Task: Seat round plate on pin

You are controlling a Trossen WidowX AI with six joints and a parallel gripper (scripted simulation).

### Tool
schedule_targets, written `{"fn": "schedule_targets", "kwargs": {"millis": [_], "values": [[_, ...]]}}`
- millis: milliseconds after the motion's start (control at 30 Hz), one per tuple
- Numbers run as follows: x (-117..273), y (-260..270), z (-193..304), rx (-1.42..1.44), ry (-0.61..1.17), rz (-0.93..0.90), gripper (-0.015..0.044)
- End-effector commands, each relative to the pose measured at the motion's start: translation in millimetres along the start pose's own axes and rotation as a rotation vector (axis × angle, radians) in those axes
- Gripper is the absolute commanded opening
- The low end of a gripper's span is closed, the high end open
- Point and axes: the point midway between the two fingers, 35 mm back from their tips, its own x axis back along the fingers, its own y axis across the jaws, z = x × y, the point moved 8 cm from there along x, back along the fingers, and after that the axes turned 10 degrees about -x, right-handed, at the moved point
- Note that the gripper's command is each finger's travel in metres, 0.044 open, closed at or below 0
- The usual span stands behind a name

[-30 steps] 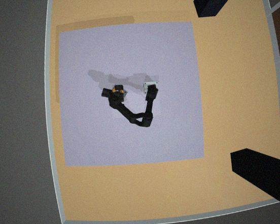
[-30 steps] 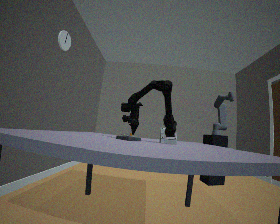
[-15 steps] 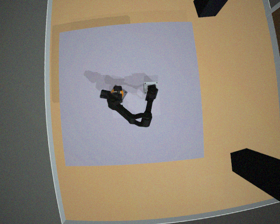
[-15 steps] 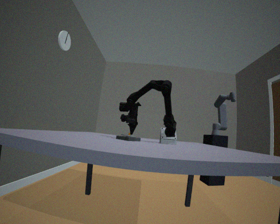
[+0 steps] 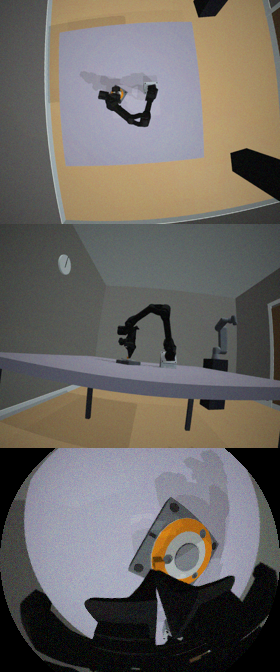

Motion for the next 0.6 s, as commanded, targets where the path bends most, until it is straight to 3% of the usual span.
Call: {"fn": "schedule_targets", "kwargs": {"millis": [0,567], "values": [[1.1,2.1,-6.3,0.003,-0.007,-0.005,0.0],[1.9,3.8,-21.2,0.003,-0.008,-0.005,0.0]]}}
